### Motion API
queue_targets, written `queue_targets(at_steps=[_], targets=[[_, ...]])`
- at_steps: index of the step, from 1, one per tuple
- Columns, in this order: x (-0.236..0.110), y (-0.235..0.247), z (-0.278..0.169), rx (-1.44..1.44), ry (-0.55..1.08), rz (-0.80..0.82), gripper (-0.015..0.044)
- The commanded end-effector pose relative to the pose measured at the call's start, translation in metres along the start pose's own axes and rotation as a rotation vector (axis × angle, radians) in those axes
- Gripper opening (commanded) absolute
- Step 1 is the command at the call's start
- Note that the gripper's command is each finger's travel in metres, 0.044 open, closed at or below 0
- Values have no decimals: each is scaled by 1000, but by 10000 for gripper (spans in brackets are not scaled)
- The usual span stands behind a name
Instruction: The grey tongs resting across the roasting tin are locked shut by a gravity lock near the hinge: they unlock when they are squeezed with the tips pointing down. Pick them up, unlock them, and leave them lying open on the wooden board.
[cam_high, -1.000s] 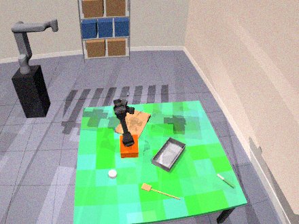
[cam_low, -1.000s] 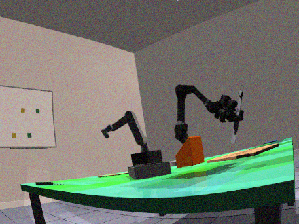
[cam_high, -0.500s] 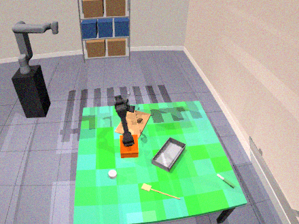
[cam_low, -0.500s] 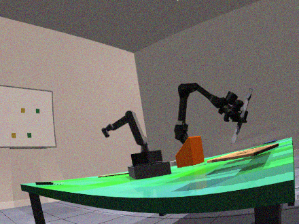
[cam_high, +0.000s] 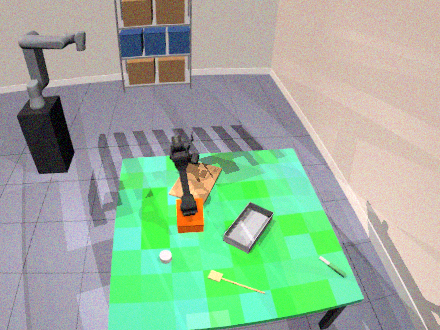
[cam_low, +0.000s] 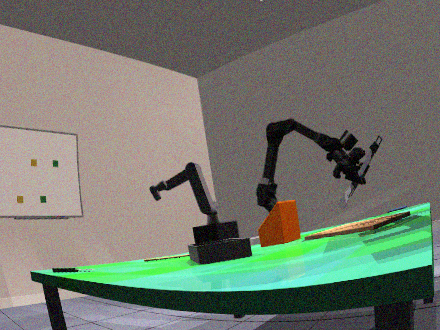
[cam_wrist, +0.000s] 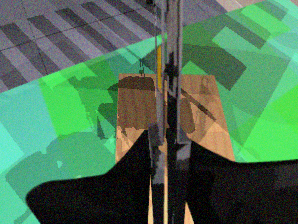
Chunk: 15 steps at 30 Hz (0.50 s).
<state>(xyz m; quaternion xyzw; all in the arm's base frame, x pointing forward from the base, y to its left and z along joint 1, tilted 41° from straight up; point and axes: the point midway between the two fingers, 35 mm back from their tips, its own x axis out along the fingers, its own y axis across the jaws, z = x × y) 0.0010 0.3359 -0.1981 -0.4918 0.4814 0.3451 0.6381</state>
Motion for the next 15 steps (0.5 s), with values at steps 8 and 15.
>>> queue_targets(at_steps=[8, 15], targets=[[4, 0, 4, 1, 141, 13, -150], [5, -2, 4, 4, 241, 19, -150]])
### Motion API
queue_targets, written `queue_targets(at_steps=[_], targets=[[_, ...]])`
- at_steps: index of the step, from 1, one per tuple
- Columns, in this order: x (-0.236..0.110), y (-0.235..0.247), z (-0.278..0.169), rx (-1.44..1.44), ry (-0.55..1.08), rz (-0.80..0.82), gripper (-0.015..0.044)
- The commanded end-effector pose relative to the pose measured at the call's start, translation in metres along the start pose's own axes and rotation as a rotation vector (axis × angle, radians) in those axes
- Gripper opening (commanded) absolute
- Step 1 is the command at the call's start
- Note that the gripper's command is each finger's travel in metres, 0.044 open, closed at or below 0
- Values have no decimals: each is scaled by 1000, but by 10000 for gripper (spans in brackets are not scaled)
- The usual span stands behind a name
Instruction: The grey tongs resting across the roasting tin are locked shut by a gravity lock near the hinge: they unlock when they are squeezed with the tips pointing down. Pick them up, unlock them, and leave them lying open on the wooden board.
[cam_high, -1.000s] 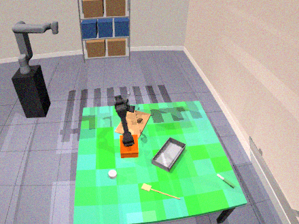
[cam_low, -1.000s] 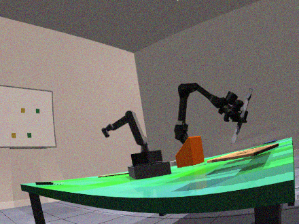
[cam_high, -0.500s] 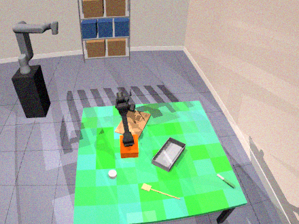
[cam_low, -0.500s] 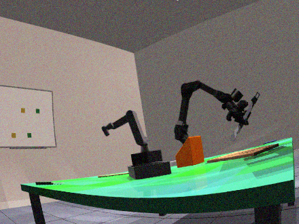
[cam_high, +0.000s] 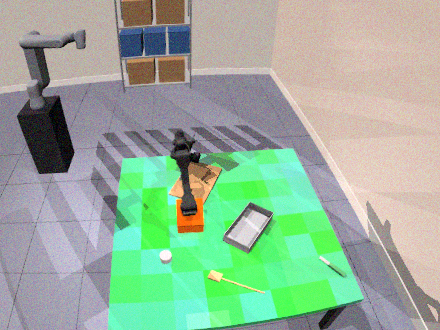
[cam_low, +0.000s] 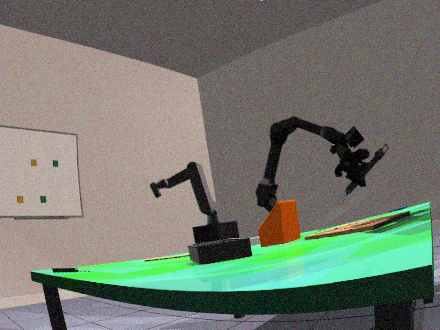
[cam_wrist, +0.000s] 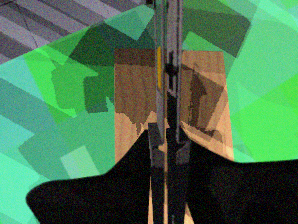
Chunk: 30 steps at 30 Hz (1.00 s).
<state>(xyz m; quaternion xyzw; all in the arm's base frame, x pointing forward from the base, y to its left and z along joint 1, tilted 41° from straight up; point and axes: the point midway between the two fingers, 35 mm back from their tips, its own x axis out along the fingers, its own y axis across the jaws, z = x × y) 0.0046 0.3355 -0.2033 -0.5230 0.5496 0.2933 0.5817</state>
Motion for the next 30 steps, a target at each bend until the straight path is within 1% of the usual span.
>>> queue_targets(at_steps=[1, 15, 30], targets=[[-2, 0, 3, 2, 41, 10, -150], [-6, -6, -1, 18, 240, 27, -150], [-19, -14, -7, 47, 455, 50, -150]])
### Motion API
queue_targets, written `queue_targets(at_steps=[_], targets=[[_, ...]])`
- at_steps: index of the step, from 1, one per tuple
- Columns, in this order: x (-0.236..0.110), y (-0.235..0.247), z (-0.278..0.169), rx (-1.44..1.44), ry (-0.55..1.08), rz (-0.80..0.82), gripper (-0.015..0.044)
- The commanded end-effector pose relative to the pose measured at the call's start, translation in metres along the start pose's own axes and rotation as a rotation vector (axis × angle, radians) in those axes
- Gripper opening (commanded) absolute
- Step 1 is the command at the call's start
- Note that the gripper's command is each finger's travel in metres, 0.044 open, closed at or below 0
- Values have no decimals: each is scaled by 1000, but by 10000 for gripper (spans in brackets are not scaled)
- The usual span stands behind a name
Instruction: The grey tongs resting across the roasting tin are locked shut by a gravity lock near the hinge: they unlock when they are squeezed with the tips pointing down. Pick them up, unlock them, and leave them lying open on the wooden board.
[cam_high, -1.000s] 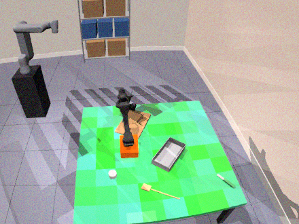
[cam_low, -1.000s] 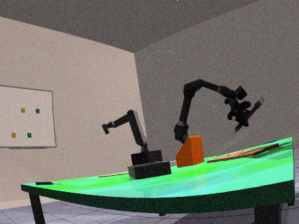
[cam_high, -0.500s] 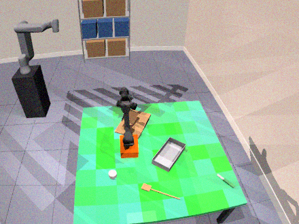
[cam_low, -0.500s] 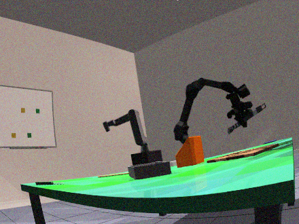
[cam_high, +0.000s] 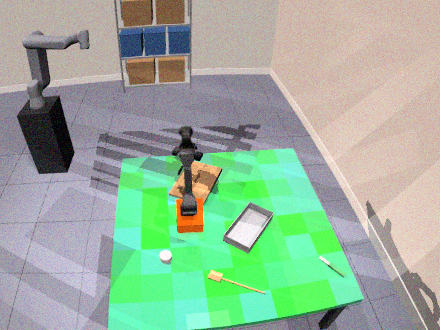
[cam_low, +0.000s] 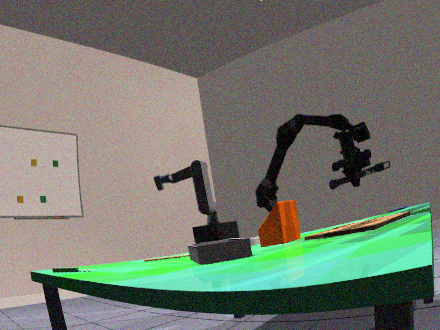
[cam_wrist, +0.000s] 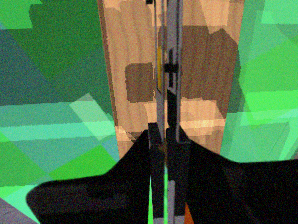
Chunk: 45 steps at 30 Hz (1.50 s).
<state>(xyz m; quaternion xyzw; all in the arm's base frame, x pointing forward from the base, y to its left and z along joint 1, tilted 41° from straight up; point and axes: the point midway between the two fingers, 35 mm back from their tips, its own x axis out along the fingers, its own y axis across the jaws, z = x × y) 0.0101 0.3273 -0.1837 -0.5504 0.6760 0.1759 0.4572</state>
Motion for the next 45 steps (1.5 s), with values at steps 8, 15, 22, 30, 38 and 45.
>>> queue_targets(at_steps=[8, 15, 22, 30, 38, 45], targets=[[-6, -2, -2, 7, 51, 15, -150], [0, -1, -1, 7, 50, 15, -150], [12, 0, 0, 7, 50, 15, -150], [25, 0, 0, 7, 50, 15, -150], [38, 1, 0, 7, 50, 15, -150], [50, 1, 0, 7, 50, 15, -150]])
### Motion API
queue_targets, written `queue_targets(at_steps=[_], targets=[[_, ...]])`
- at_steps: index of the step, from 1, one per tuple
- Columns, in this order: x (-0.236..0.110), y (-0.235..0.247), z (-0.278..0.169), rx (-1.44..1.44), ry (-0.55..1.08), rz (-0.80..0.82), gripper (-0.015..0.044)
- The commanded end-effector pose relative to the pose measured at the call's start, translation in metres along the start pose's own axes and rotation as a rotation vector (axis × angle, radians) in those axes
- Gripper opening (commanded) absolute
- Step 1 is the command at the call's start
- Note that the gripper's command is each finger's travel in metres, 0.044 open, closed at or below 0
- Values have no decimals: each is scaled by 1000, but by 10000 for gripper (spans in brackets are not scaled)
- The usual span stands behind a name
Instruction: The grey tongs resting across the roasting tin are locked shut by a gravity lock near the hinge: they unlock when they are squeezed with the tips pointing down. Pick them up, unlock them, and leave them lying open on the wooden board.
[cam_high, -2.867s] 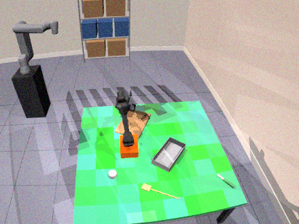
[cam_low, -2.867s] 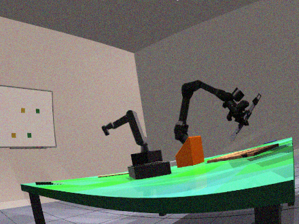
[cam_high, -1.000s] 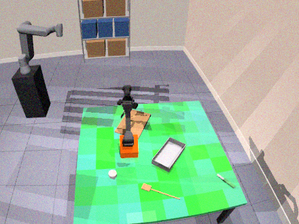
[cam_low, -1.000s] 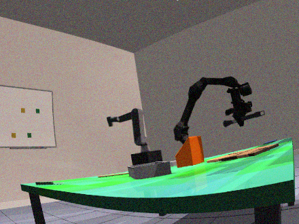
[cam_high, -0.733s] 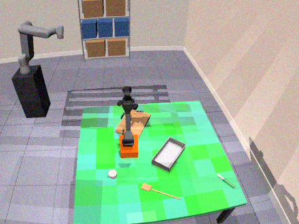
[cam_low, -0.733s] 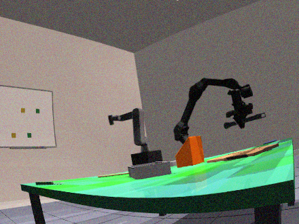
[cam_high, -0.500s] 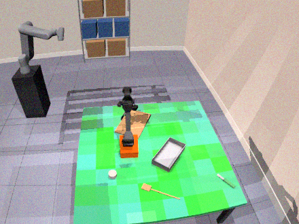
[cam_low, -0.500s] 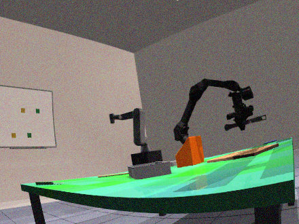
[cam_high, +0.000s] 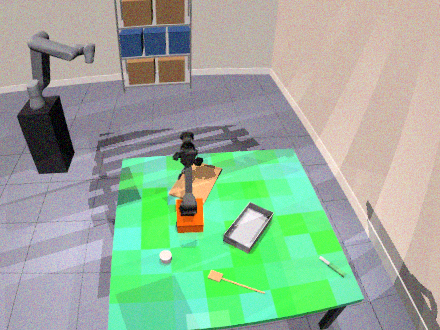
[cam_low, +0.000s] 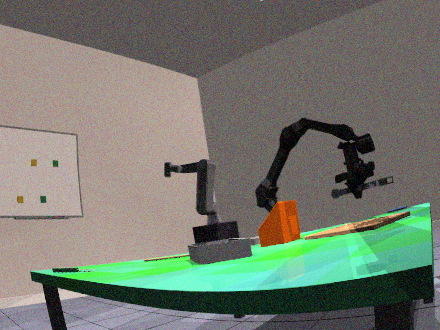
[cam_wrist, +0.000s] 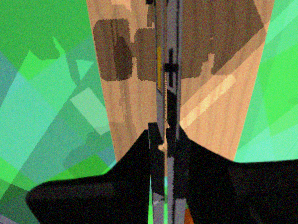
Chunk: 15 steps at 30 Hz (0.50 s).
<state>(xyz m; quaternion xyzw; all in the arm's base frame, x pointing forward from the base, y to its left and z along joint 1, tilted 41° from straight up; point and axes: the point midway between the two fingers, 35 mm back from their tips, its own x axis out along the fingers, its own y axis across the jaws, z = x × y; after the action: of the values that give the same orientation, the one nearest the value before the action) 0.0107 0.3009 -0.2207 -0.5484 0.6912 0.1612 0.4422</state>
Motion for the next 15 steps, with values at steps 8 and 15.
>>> queue_targets(at_steps=[8, 15], targets=[[17, 0, 0, -3, 1, 3, -150], [29, 0, -1, -3, 1, 3, -150]])
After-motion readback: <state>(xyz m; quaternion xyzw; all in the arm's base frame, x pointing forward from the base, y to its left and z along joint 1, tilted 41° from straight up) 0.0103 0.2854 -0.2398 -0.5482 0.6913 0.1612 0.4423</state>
